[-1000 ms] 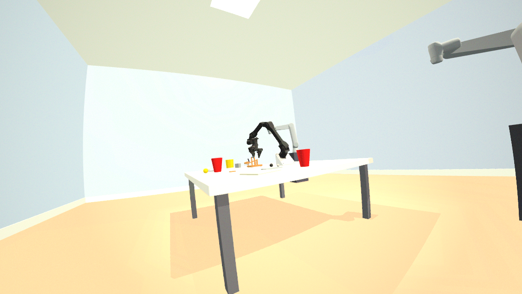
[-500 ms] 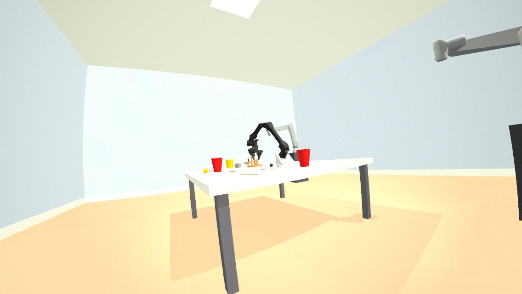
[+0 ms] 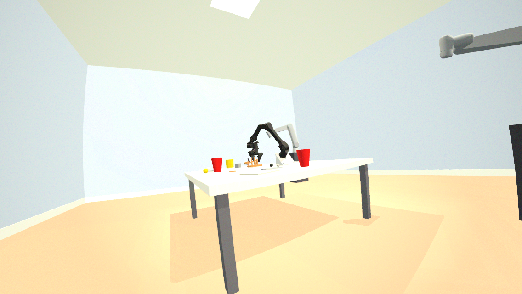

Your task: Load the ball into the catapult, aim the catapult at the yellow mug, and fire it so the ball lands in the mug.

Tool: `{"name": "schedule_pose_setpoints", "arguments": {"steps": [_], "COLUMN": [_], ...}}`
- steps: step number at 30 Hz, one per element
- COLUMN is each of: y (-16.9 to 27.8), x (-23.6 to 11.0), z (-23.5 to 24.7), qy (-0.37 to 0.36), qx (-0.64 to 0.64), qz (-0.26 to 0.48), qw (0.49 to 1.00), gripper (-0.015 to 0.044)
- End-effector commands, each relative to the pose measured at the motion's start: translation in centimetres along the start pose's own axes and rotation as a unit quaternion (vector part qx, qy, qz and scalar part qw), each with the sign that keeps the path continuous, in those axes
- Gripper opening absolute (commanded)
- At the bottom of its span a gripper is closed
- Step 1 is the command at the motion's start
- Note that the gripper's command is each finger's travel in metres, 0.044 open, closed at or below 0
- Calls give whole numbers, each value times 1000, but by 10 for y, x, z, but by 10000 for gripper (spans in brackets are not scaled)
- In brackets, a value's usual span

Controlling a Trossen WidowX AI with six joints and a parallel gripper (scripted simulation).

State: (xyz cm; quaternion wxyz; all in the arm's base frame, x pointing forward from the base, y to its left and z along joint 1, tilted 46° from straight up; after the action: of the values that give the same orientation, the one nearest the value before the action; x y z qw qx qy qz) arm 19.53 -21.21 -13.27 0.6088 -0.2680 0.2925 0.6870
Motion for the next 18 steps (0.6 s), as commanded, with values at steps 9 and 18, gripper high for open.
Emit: {"name": "schedule_pose_setpoints", "arguments": {"steps": [9,18], "y": [2,1], "x": [15,12], "z": [2,1], "qy": [-7,-3], "qx": [4,1], "qz": [3,2], "qw": [1000,1000], "gripper": [440,282]}}
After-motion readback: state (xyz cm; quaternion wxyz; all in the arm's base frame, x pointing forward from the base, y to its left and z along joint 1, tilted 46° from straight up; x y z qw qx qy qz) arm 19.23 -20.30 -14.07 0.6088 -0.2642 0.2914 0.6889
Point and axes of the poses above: the point midway between the two fingers, 35 mm back from their tips, its own x axis out along the fingers, its own z axis across the jaws, y = z × x, the point moved 8 cm from there along -x, back along the fingers, and after that the axes turned 15 degrees about x, right-handed, at the moved point
